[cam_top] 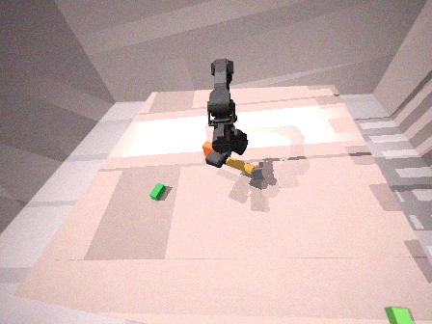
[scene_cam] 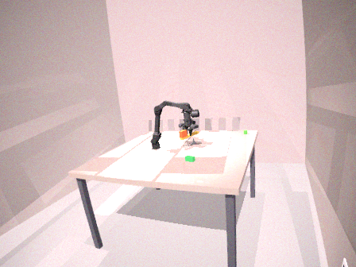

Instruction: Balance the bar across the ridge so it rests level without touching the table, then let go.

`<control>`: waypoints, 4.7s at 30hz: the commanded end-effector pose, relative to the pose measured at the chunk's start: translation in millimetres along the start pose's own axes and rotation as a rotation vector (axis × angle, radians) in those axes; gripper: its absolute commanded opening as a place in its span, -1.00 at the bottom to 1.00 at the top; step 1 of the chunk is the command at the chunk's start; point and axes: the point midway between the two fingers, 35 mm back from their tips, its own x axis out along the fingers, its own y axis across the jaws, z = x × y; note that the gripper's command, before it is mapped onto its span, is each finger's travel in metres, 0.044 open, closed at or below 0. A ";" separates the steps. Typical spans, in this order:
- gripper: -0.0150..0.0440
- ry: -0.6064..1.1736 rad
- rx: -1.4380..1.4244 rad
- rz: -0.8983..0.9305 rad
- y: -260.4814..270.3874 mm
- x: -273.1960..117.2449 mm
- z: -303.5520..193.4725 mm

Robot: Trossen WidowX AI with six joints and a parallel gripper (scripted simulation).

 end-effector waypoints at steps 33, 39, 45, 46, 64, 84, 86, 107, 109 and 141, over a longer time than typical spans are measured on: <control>-0.49 -0.008 0.843 0.010 40.2 -0.9 126.1; -0.49 -0.008 0.892 0.010 41.8 1.9 131.8; -0.49 -0.008 0.895 0.010 41.7 11.0 134.0; -0.49 -0.008 0.896 0.010 41.6 12.5 133.9; -0.49 -0.008 0.907 0.010 40.1 40.7 130.8; -0.49 -0.008 0.908 0.010 39.8 42.6 130.2; -0.49 -0.008 0.908 0.010 39.8 42.8 130.2; -0.49 -0.008 0.908 0.010 39.9 44.5 130.1; -0.49 -0.008 0.908 0.010 39.9 44.7 130.1; -0.49 -0.008 0.908 0.010 40.0 47.3 130.0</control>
